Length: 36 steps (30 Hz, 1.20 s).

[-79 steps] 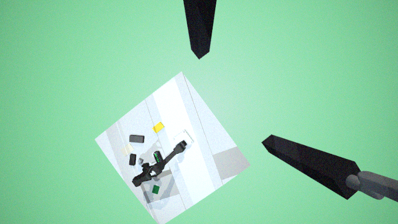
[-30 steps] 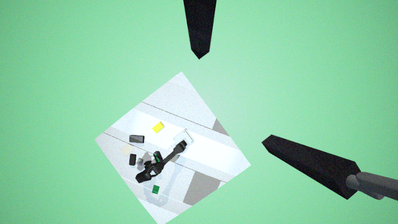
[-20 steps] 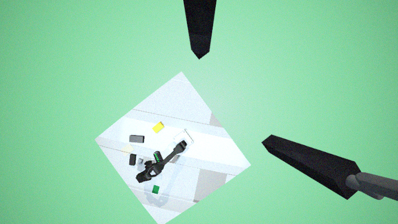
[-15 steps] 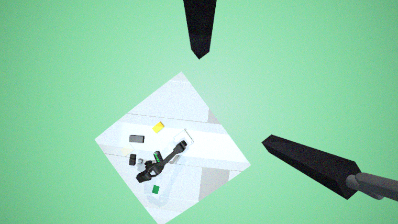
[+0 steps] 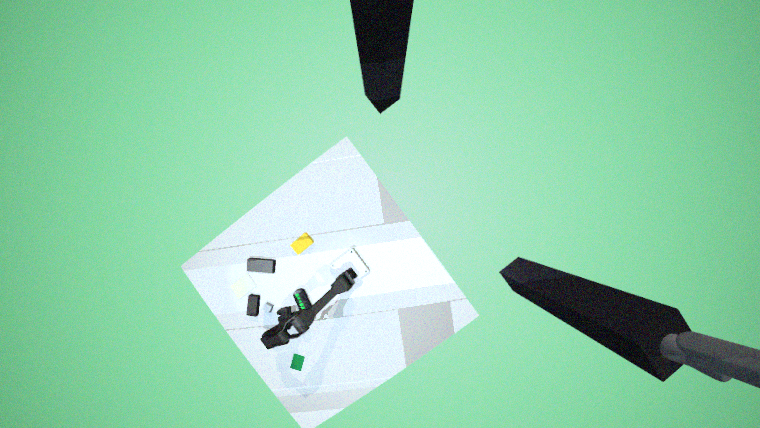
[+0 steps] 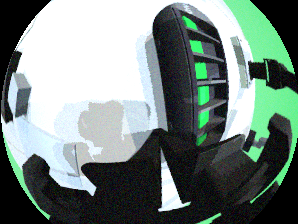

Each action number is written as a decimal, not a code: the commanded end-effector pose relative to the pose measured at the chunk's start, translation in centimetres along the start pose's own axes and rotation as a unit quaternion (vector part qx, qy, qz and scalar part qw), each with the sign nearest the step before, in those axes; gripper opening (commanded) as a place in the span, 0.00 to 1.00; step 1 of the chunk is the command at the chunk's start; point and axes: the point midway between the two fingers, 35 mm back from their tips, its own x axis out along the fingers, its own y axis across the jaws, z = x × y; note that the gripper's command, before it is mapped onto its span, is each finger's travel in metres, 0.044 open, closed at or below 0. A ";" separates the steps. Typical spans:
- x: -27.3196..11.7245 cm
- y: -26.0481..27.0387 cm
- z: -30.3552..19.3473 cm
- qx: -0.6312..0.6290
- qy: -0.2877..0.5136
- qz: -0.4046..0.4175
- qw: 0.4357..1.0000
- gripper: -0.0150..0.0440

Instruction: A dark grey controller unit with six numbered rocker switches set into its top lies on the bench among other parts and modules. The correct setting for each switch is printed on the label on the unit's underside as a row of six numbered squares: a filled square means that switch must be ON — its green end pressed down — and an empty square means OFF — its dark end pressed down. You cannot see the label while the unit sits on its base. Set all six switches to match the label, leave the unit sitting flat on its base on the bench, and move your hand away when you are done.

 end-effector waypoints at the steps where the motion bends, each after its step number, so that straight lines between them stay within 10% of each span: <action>1: 0.2 -0.7 0.0 0.002 0.000 -0.004 1.000 0.25; 36: -5.0 -1.7 -0.3 0.002 0.000 -0.004 1.000 0.25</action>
